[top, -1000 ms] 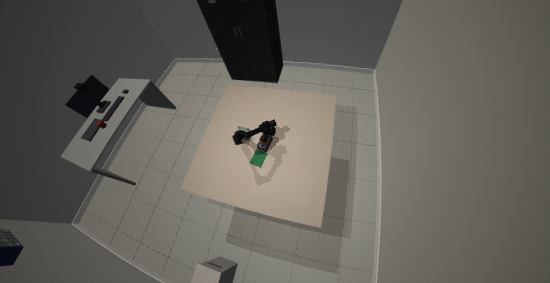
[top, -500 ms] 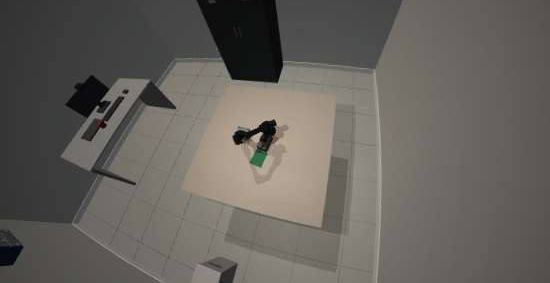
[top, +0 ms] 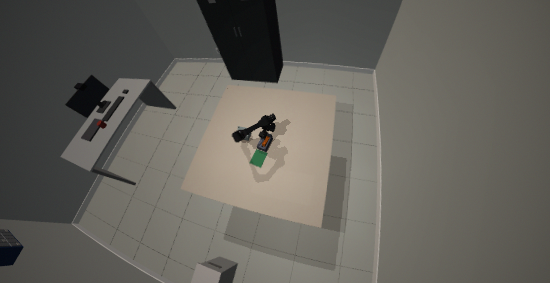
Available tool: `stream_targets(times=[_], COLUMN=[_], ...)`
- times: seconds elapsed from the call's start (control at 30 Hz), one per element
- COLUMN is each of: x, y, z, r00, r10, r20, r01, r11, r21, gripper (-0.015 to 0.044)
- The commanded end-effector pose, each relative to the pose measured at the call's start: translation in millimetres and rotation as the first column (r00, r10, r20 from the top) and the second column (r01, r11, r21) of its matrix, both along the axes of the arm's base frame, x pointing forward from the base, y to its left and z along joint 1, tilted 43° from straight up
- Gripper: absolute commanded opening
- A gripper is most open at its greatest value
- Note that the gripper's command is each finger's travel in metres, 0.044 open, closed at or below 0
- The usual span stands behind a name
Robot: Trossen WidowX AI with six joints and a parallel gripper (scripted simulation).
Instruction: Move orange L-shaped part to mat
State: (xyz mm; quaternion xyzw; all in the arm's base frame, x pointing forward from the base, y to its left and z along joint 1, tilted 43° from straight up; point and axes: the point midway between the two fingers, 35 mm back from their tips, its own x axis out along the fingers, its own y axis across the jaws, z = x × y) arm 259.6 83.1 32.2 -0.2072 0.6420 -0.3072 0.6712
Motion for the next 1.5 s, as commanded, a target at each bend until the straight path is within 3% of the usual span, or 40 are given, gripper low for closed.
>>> stream_targets(times=[0.0,1.47], x=[-2.2,-1.0], y=[23.9,25.8], z=[35.4,34.3], r00=[1.000,1.000], r10=[0.001,0.016], r20=[0.018,0.023], r01=[-0.001,-0.017], r11=[1.000,1.000], r21=[0.012,0.016], gripper=[0.0180,0.0180])
